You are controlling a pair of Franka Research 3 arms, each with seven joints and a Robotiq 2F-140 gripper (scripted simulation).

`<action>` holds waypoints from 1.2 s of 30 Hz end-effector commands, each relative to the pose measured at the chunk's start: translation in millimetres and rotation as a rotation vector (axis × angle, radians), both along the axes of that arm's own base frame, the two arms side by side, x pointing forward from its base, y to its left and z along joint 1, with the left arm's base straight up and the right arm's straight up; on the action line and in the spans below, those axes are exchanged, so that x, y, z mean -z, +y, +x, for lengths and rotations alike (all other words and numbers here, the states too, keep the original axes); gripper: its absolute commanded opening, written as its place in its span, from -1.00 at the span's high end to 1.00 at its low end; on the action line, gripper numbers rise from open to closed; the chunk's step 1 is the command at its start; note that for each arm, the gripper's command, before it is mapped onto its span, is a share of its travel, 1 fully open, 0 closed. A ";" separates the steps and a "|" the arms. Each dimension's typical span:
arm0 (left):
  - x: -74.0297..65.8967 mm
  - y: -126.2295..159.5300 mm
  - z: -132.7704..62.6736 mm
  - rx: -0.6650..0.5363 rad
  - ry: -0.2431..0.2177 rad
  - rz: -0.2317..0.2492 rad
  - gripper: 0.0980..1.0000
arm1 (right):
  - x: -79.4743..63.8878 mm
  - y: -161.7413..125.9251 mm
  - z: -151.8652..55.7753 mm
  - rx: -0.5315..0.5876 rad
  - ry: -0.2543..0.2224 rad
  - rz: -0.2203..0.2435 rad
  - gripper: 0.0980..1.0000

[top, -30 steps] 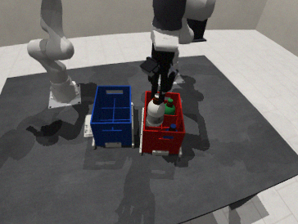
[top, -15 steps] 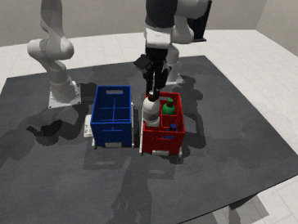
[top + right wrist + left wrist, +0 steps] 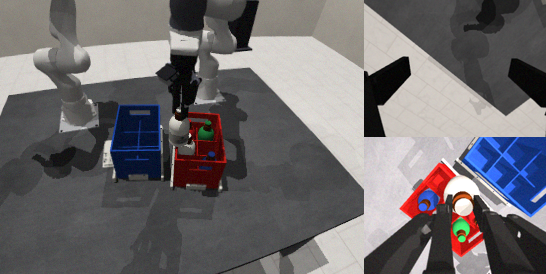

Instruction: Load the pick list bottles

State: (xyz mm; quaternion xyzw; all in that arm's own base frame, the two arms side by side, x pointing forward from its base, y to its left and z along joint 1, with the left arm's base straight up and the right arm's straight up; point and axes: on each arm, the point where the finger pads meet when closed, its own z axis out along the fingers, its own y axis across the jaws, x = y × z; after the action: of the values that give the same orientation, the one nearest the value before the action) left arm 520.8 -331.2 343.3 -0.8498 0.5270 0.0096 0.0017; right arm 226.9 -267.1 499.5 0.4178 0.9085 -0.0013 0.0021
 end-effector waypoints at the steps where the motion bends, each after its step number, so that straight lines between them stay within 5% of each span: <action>1: -7.1 -8.3 -4.2 -0.016 -0.015 -0.013 1.00 | 0.4 1.0 -0.5 0.004 0.003 0.003 -1.00; 36: -7.1 -43.7 -55.1 -0.016 -0.015 -0.013 1.00 | 0.4 1.0 -0.5 0.004 0.003 0.003 -1.00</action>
State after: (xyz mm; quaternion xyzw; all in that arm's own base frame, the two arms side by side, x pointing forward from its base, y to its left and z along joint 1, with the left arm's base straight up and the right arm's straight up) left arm 469.0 -367.7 343.7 -0.8492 0.5279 0.0088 0.0023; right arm 226.9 -267.1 499.5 0.4178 0.9085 -0.0013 0.0021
